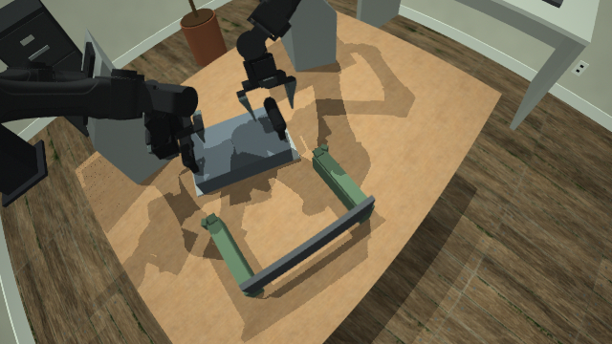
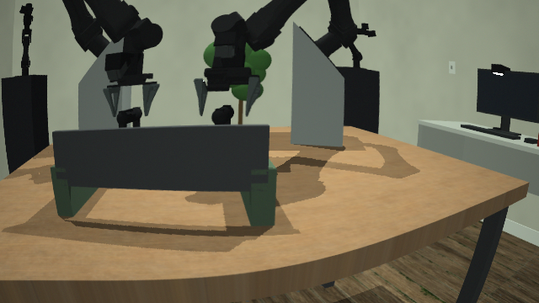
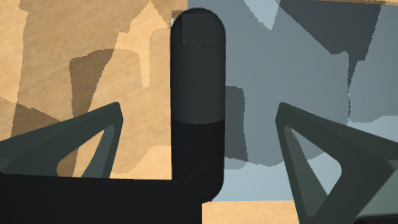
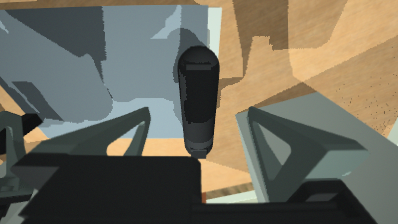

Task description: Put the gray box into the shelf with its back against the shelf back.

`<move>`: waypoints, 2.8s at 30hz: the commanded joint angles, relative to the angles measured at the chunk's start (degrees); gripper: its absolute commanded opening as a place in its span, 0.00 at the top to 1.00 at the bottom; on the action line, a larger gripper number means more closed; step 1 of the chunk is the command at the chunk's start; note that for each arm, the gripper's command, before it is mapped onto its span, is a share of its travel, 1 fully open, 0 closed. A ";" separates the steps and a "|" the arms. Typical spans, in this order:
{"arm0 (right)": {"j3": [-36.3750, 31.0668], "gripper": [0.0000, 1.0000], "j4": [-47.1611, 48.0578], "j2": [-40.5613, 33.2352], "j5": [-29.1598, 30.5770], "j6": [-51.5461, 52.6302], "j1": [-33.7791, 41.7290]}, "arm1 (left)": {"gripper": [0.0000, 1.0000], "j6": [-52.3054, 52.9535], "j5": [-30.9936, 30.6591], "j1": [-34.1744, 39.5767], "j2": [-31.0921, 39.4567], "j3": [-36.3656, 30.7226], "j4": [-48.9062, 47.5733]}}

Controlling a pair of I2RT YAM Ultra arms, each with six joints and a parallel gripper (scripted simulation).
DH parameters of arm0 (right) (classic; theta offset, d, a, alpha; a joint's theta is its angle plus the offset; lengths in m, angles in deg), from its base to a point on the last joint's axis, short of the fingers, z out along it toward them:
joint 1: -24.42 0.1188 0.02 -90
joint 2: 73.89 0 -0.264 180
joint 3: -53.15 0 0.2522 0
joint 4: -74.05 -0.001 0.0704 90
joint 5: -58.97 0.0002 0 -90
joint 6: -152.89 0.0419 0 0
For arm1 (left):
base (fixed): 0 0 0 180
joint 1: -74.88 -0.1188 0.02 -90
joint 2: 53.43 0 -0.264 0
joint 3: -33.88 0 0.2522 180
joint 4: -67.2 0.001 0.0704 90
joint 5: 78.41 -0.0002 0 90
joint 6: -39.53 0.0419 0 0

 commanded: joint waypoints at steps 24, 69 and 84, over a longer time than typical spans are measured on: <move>-1.51 0.00 4.60 -0.84 1.09 -2.50 0.09 | 0.86 2.28 -0.28 0.20 0.94 2.63 -2.46; 1.12 0.86 0.95 -2.08 0.84 -0.84 1.10 | 0.86 1.16 0.35 0.91 1.37 0.18 -0.76; 1.98 0.86 -4.01 -3.82 0.21 1.83 3.22 | 0.86 -0.64 0.85 2.42 3.77 2.14 3.22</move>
